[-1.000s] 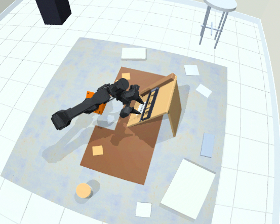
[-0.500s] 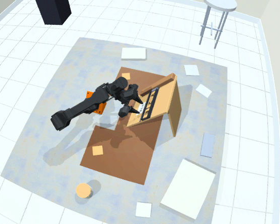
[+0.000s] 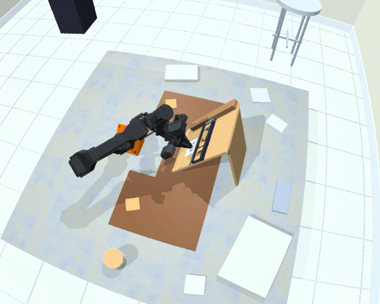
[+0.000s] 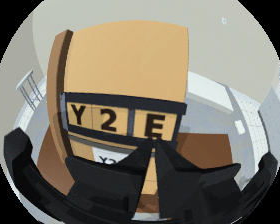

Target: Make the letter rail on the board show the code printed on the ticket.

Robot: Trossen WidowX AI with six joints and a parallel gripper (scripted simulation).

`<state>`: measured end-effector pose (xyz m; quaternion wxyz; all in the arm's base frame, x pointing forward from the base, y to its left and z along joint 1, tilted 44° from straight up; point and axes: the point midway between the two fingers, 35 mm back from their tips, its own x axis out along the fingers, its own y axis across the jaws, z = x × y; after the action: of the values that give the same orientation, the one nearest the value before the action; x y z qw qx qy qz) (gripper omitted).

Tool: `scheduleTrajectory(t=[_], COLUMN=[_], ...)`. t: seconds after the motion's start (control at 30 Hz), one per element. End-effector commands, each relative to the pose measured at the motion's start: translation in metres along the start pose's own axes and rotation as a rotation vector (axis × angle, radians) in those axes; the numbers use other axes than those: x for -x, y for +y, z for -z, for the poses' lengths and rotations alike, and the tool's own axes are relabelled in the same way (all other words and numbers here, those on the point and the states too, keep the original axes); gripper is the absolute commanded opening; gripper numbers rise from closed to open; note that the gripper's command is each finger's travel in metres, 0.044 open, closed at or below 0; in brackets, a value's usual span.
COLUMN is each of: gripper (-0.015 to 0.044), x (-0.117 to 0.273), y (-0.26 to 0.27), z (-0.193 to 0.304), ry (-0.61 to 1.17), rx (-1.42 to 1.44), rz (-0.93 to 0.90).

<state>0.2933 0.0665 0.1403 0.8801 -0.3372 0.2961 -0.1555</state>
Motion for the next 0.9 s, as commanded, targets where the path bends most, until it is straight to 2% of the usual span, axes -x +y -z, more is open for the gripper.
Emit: scheduleTrajectory(t=[0.0,0.27,0.77,0.87], gripper=[0.0000,0.0000,0.0000,0.0000], x=[0.000,-0.003,-0.019,-0.018], y=[0.000,0.000,-0.034,-0.039], z=[0.000,-0.004,-0.022,-0.022], ry=[0.000,0.047,0.631,0.694], rx=[0.001,0.006,-0.006,-0.011], rz=[0.000,-0.010,-0.008,0.004])
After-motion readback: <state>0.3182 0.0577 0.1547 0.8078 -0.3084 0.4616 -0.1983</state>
